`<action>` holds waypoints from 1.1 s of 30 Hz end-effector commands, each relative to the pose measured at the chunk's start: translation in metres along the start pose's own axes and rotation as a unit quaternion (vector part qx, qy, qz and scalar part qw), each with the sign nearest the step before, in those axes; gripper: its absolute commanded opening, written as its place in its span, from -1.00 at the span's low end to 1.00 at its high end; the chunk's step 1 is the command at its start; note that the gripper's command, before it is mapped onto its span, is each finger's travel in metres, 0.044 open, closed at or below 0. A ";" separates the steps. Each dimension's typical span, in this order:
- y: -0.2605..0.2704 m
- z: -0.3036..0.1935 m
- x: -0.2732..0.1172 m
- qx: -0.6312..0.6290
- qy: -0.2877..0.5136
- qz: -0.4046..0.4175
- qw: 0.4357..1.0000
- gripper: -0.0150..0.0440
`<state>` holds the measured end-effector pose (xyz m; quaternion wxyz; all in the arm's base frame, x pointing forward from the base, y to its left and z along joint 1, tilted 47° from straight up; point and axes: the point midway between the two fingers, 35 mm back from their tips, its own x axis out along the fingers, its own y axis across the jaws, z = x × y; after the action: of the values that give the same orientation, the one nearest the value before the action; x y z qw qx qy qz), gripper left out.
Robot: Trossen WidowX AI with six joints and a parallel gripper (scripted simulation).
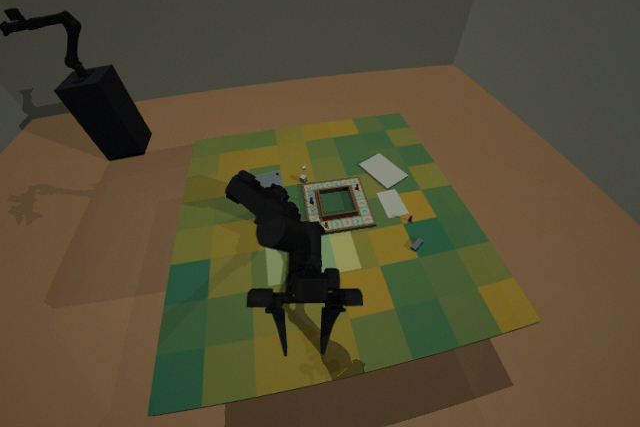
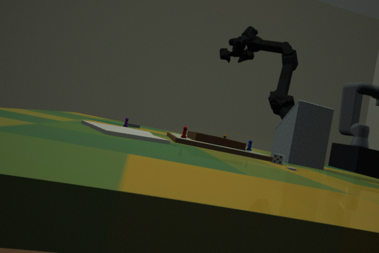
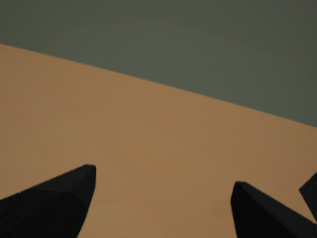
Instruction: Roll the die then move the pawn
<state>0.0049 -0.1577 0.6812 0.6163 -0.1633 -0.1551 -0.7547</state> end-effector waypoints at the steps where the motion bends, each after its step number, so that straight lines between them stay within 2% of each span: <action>1: 0.062 -0.024 0.003 0.016 0.023 0.075 0.997 0.44; 10: 0.182 -0.072 -0.027 0.058 0.084 0.222 0.970 0.44; 16: 0.233 -0.095 -0.054 0.075 0.119 0.282 0.949 0.44; 24: 0.328 -0.152 -0.134 0.081 0.203 0.382 0.898 0.44; 33: 0.398 -0.222 -0.260 0.066 0.310 0.470 0.824 0.44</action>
<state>0.4061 -0.1307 0.4235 0.9118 0.0430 0.0517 -0.4050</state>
